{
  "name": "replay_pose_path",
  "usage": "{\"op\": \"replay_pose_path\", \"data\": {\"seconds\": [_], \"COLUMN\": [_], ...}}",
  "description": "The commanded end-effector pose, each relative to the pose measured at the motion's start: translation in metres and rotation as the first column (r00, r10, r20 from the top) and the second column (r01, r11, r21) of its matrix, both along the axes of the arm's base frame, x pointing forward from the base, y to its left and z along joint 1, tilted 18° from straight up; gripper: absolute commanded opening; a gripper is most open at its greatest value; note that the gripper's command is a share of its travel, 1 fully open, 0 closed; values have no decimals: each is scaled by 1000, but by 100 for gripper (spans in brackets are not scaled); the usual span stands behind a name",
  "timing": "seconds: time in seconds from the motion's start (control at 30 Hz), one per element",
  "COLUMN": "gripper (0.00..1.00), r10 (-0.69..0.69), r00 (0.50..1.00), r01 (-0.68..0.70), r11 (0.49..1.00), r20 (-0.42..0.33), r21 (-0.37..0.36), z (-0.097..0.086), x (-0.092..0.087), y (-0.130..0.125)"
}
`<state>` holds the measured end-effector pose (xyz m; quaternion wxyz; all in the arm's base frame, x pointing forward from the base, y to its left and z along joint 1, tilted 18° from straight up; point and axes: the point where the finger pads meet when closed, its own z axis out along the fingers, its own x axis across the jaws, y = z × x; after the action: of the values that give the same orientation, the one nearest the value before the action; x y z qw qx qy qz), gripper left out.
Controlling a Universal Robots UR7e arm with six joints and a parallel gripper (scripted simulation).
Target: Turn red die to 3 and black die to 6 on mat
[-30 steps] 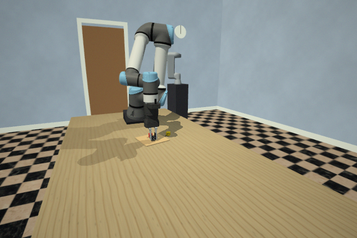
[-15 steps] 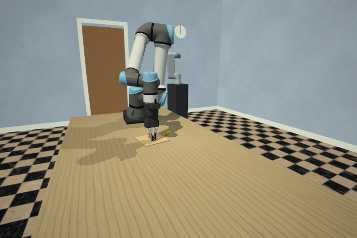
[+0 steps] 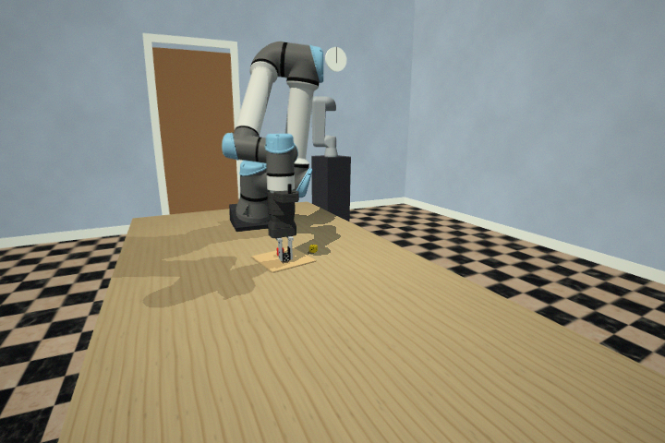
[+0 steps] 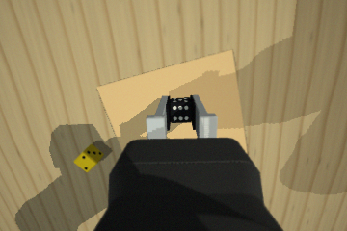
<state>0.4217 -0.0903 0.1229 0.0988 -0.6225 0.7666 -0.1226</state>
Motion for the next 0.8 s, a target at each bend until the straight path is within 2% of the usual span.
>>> {"op": "replay_pose_path", "data": {"seconds": [0.0,0.77], "gripper": [40,40], "r10": [1,1], "r00": [1000,1000], "r01": [-1,-1], "r11": [1000,1000], "r20": [-5,-5], "r21": [3,3], "z": [-3,-3], "x": [-1,-1], "y": [2,4]}}
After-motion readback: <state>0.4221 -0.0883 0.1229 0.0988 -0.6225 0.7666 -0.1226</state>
